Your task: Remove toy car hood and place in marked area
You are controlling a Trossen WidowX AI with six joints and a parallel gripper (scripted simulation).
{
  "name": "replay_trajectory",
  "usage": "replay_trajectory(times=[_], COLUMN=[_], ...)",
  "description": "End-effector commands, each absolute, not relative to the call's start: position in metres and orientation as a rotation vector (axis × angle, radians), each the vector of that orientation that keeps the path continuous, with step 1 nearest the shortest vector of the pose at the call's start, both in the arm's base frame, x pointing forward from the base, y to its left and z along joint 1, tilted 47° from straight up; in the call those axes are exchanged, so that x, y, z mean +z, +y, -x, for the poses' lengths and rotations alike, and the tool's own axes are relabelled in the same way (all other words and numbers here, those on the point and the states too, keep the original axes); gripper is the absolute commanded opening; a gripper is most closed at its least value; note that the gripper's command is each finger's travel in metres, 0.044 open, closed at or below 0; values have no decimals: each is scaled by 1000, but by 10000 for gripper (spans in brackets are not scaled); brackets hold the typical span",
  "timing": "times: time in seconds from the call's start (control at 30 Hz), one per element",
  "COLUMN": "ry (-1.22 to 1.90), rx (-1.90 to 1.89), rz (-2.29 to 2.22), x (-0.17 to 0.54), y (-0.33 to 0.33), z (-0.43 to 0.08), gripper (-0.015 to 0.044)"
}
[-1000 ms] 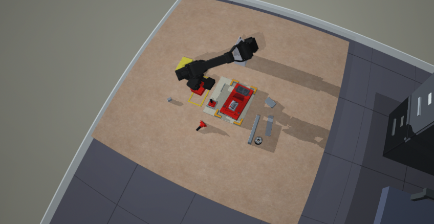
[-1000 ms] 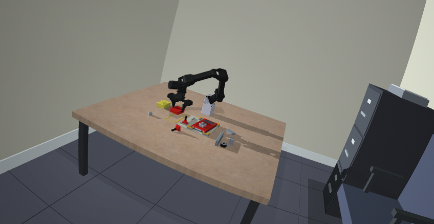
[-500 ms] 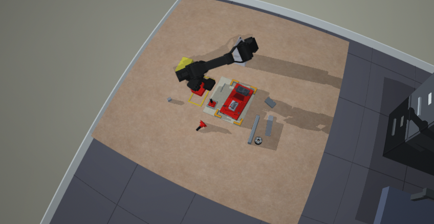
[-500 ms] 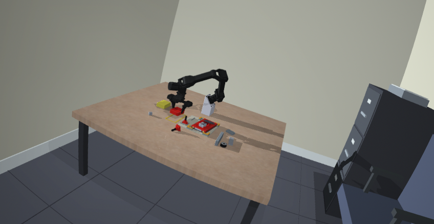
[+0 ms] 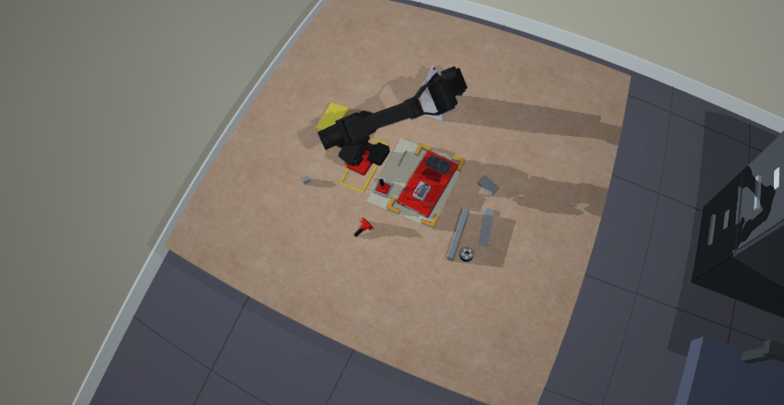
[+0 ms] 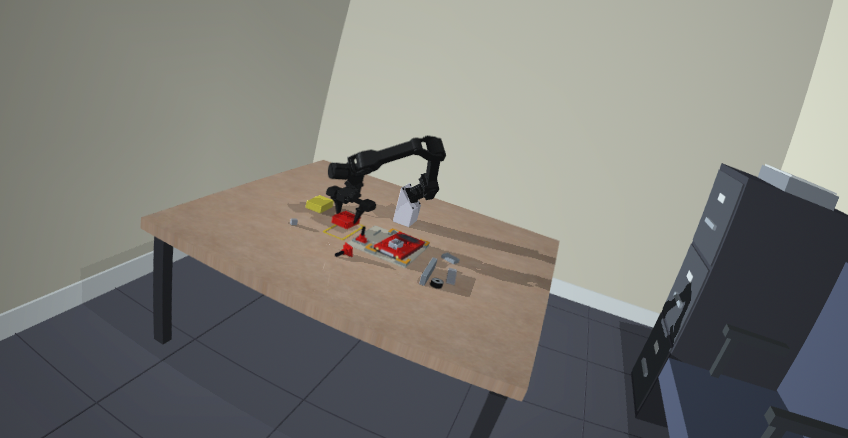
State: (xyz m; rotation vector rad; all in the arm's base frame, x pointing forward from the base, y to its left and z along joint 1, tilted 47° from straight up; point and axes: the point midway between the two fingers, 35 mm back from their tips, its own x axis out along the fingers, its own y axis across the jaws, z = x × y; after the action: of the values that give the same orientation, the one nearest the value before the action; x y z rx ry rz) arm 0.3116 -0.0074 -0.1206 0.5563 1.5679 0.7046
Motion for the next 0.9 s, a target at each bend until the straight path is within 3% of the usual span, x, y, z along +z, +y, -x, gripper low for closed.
replay_trajectory(times=[0.0, 0.87], ry=[1567, 1567], rx=[704, 704], rz=[-565, -565], x=[-122, -130], y=[-5, 3], z=[-311, -310], gripper=[0, 0])
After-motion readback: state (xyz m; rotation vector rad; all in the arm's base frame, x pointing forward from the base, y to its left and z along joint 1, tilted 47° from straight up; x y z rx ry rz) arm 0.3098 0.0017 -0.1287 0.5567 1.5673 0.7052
